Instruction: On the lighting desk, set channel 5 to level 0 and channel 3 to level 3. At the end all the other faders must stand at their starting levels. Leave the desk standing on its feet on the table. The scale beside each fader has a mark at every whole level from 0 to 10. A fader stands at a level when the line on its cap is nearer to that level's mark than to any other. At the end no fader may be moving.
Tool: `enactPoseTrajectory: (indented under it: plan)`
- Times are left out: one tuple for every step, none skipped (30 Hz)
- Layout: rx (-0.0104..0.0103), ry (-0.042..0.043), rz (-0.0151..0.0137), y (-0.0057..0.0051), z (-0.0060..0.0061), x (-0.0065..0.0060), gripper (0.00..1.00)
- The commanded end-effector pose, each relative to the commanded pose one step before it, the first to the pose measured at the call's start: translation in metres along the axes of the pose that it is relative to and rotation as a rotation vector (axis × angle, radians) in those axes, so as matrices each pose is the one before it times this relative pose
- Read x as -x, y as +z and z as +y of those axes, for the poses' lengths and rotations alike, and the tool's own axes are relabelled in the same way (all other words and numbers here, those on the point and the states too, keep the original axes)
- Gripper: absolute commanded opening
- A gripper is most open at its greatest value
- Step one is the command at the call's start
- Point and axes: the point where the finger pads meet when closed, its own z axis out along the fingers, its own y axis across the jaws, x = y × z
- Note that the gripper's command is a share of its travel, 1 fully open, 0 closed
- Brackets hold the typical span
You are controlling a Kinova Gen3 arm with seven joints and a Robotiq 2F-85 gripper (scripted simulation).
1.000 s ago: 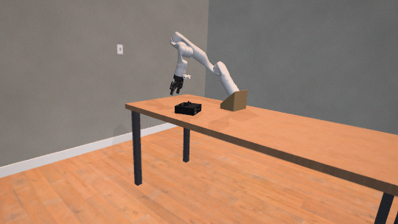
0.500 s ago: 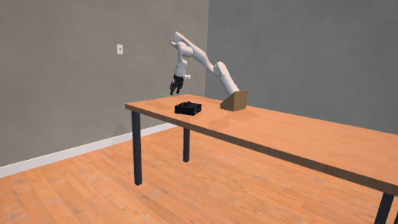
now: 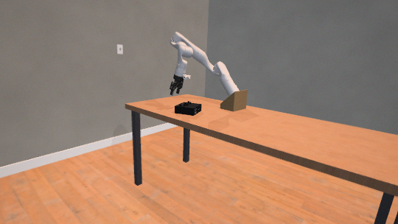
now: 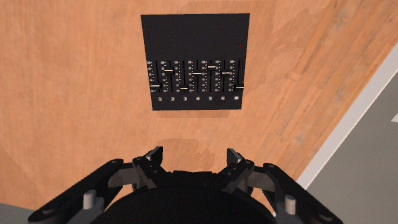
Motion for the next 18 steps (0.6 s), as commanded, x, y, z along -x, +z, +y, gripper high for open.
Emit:
enactPoseTrajectory:
  plan:
    - [0.00080,-0.00836,-0.00575,0.00100,-0.00016,0.00114,1.00]
    - [-0.00004,0.00248,0.00032,-0.00011,0.00000,-0.00012,1.00]
    - [-0.00005,0.00323,0.00042,-0.00014,0.00000,-0.00015,1.00]
    - [-0.00006,0.00405,0.00053,-0.00018,0.00000,-0.00019,1.00]
    - [-0.00008,0.00494,0.00064,-0.00022,0.00000,-0.00024,1.00]
    - [-0.00010,0.00590,0.00077,-0.00026,0.00000,-0.00028,1.00]
    - [-0.00012,0.00690,0.00090,-0.00031,-0.00001,-0.00033,1.00]
    - [-0.00015,0.00796,0.00104,-0.00035,-0.00001,-0.00038,1.00]
    - [-0.00018,0.00906,0.00118,-0.00040,-0.00002,-0.00043,1.00]
    - [-0.00021,0.01019,0.00132,-0.00045,-0.00002,-0.00049,1.00]
    - [-0.00025,0.01136,0.00147,-0.00051,-0.00003,-0.00055,1.00]
    - [-0.00029,0.01255,0.00163,-0.00056,-0.00004,-0.00060,1.00]
    - [-0.00034,0.01375,0.00178,-0.00061,-0.00006,-0.00066,1.00]
    - [-0.00040,0.01497,0.00193,-0.00067,-0.00007,-0.00072,1.00]
    - [0.00000,0.00000,0.00000,0.00000,0.00000,0.00000,1.00]
    - [0.00000,0.00000,0.00000,0.00000,0.00000,0.00000,1.00]
    - [-0.00046,0.01620,0.00209,-0.00072,-0.00009,-0.00078,1.00]
    - [-0.00053,0.01743,0.00224,-0.00078,-0.00011,-0.00084,1.00]
